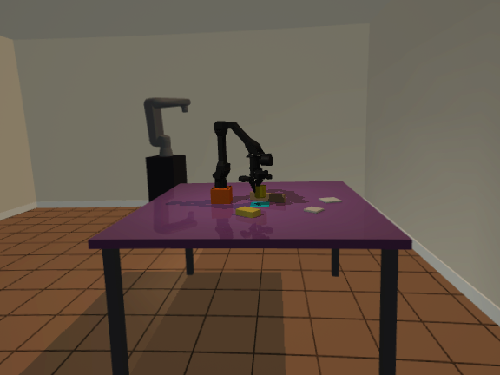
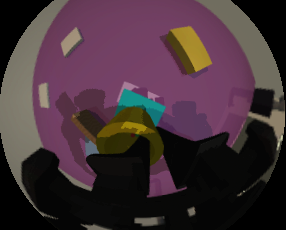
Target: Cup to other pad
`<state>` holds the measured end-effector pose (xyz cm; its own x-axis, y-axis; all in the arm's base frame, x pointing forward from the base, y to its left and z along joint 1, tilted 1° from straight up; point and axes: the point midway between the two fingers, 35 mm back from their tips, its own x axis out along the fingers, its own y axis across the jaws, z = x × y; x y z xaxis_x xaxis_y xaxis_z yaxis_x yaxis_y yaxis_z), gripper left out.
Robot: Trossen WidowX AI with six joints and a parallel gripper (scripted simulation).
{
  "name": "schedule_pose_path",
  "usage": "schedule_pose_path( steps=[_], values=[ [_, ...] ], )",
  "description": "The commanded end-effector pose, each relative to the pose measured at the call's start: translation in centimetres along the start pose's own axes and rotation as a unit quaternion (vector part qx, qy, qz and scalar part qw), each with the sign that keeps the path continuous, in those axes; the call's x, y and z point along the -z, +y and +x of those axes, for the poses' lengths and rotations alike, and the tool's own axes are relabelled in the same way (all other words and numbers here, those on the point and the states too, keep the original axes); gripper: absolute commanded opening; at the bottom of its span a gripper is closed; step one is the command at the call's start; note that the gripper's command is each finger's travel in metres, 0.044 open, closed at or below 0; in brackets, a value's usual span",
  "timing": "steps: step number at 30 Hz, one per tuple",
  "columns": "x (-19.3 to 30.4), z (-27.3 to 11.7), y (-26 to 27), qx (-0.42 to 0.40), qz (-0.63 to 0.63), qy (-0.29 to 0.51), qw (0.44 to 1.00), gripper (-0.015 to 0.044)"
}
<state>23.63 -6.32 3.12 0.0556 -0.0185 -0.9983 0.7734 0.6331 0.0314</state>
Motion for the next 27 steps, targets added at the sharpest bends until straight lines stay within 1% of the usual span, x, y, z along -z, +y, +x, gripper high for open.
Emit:
schedule_pose_path(
  steps=[1,18,27],
  values=[
    [0.3,1.0,-0.2,0.002,-0.002,0.006,1.000,0.0000],
    [0.4,3.6,-0.5,0.002,-0.002,0.007,1.000,0.0000],
    [0.2,3.3,-0.3,0.001,0.000,0.001,1.000,0.0000]
  ],
)
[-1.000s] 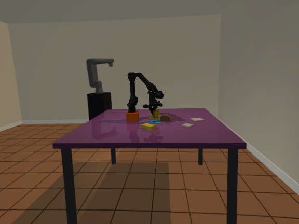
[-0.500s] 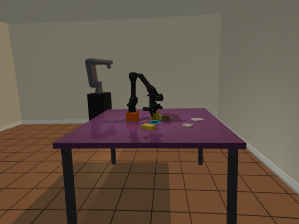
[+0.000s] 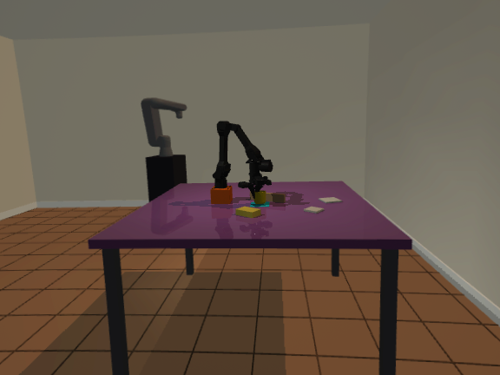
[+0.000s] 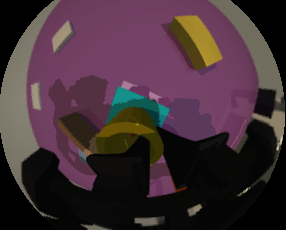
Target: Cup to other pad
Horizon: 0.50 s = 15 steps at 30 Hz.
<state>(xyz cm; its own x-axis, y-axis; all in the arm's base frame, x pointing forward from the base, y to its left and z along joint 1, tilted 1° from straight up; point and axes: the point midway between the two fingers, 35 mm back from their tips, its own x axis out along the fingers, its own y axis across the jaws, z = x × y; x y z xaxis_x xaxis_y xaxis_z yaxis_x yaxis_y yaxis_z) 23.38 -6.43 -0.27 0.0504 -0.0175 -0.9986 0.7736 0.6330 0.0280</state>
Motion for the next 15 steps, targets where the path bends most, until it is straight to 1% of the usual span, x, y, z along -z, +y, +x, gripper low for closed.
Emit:
schedule_pose_path(
  steps=[1,7,12,13,15],
  values=[
    [-0.03,-0.06,0.02,0.000,0.000,-0.001,1.000,0.0000],
    [-0.03,-0.06,0.02,0.000,0.000,-0.001,1.000,0.0000],
    [-0.03,-0.06,0.02,0.000,0.000,-0.001,1.000,0.0131],
    [-0.03,-0.06,0.02,0.000,0.000,-0.001,1.000,0.0146],
    [-0.03,-0.06,0.02,0.000,0.000,-0.001,1.000,0.0146]
  ],
)
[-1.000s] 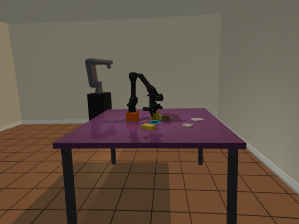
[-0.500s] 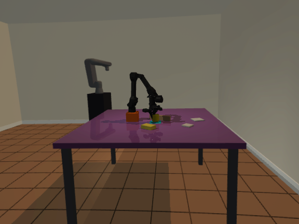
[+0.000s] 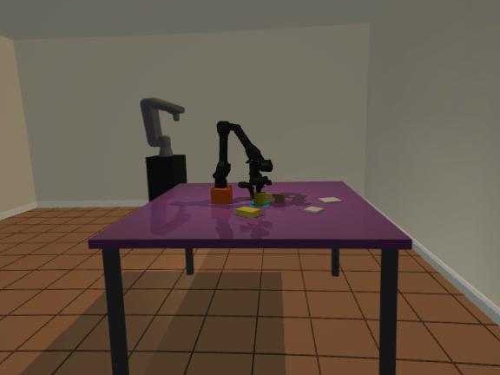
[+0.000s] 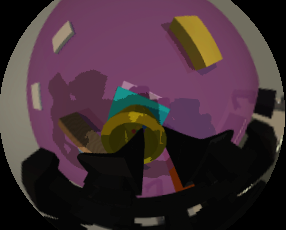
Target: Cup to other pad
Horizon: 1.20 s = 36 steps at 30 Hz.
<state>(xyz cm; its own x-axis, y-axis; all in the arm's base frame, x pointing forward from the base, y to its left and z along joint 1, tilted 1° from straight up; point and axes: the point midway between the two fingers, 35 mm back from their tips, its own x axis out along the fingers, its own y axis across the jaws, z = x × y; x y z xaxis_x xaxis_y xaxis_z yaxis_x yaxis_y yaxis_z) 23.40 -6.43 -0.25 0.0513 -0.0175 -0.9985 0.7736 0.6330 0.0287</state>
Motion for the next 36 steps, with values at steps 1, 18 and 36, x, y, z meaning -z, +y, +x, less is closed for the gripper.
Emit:
schedule_pose_path(
  steps=[1,18,36],
  values=[
    [0.0,0.0,0.0,0.000,0.000,0.000,1.000,0.0146],
    [-0.1,-2.2,0.1,0.000,-0.001,0.002,1.000,0.0146],
    [0.0,-5.0,-0.1,0.001,-0.002,0.004,1.000,0.0146]
  ],
)
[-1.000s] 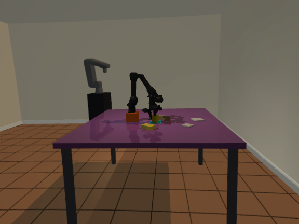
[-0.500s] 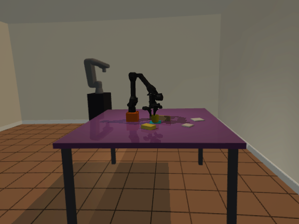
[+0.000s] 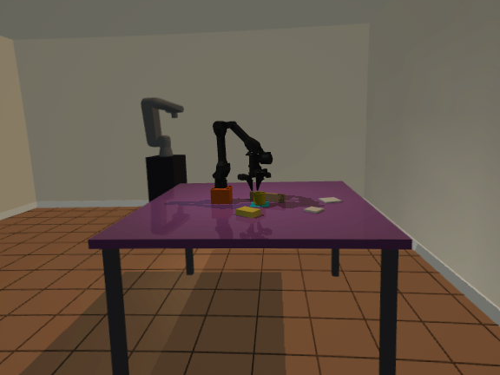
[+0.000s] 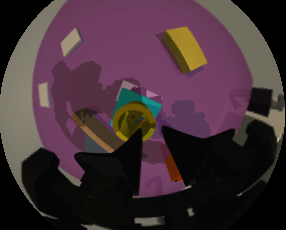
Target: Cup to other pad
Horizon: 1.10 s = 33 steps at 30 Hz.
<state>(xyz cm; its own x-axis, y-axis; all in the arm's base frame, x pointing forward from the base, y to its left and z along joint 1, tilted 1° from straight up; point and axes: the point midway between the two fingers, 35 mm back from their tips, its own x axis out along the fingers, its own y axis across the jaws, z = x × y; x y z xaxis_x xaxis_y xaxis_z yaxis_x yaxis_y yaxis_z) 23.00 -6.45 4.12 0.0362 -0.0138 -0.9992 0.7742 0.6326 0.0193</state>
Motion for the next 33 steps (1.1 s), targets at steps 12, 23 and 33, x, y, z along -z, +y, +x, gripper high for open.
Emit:
schedule_pose_path(
  steps=[12,23,33],
  values=[
    [0.0,-0.4,-0.1,0.000,0.000,0.000,1.000,0.0383],
    [-0.1,-4.1,0.0,-0.002,-0.001,-0.001,1.000,0.0440],
    [0.0,-6.9,-0.2,-0.004,-0.002,-0.002,1.000,0.0440]
  ],
)
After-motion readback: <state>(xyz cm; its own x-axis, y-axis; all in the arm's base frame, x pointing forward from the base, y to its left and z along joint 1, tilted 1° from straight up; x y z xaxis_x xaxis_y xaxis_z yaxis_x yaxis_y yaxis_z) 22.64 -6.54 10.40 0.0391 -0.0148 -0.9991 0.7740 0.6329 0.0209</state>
